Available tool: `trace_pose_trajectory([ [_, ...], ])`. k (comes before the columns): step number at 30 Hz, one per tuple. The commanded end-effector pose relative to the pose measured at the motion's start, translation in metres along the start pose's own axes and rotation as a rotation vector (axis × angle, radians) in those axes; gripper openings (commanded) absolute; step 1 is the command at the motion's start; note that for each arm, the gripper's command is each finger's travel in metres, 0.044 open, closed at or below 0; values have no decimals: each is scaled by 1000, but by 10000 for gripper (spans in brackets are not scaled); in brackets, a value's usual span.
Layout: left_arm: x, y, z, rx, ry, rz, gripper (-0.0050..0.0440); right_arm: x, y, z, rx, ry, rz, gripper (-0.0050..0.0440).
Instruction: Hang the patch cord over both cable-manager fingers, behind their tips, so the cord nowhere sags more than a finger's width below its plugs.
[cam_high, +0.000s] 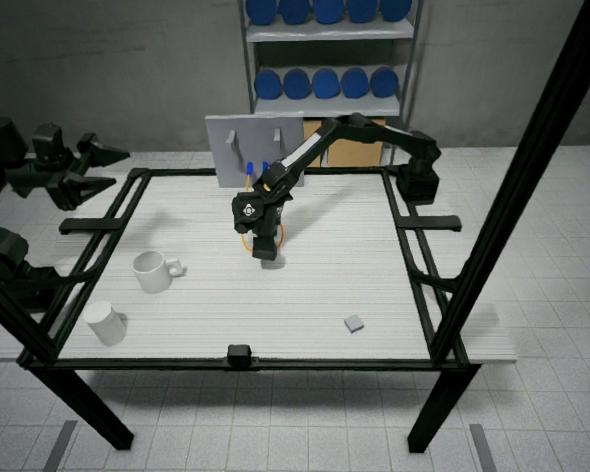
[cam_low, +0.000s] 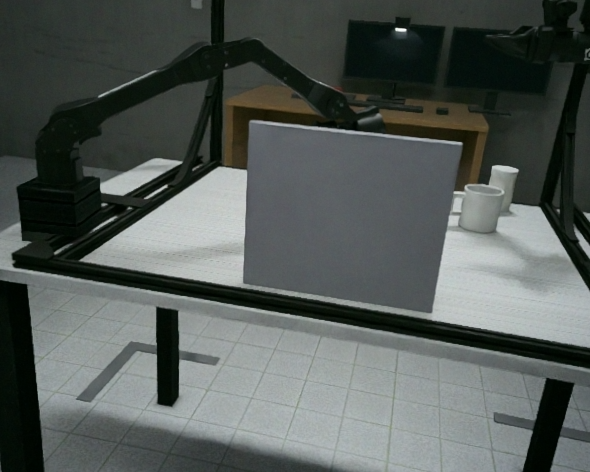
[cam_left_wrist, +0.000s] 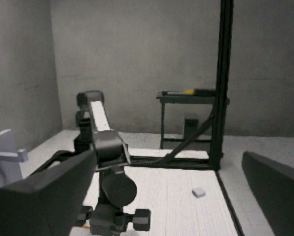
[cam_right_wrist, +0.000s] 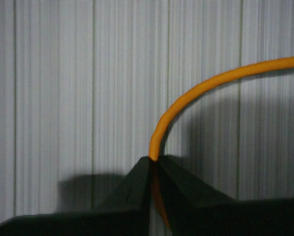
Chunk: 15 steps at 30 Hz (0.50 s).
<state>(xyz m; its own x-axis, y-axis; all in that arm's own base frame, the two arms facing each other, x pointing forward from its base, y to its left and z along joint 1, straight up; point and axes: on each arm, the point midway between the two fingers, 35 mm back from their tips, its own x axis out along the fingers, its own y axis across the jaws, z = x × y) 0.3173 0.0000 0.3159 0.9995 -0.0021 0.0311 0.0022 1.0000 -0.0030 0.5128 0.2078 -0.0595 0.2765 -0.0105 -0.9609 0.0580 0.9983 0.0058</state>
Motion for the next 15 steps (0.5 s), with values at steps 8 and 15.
trace_pose_trajectory([
  [8,-1,0,7,3,-19,2,440,-40,8,24,9,-75,28,20],
  [15,-1,0,7,3,-19,2,440,-47,8,27,11,-82,28,20],
])
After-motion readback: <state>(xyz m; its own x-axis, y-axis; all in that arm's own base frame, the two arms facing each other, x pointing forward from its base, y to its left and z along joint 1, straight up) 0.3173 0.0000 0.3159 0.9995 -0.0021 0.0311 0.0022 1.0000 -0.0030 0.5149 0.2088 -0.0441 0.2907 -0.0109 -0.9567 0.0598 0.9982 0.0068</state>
